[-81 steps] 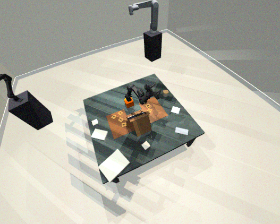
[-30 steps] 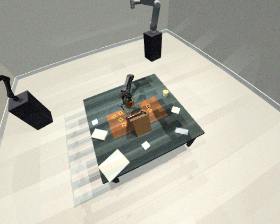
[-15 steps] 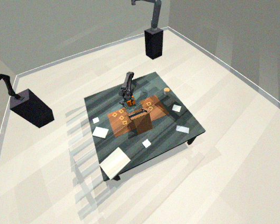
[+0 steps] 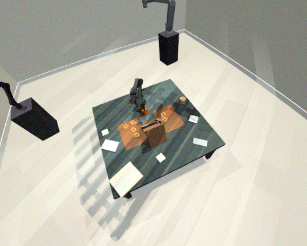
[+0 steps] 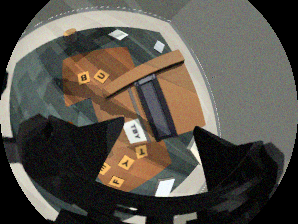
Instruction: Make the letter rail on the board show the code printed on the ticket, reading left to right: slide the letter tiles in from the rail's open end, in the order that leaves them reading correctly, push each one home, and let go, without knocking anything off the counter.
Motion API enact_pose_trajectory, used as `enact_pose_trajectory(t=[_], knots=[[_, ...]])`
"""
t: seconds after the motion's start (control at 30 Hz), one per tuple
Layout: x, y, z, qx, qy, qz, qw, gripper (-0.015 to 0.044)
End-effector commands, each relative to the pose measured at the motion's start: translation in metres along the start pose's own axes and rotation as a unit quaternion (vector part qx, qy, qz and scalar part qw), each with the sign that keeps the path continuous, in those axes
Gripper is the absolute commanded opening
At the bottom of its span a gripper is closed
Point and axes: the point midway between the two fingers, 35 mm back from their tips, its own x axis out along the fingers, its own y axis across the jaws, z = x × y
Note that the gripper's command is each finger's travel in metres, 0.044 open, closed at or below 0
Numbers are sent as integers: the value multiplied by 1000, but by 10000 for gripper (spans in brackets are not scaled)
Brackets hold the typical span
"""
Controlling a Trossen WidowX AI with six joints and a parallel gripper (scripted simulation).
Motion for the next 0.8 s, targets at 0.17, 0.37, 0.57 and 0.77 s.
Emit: enact_pose_trajectory(t=[0.17, 0.37, 0.57, 0.77], knots=[[-12, -19, 30, -171, -40, 48, 983, 440], [-12, -19, 30, -171, -40, 48, 983, 440], [-13, -19, 29, -171, -40, 48, 983, 440], [-31, -30, 6, -172, -39, 48, 983, 440]])
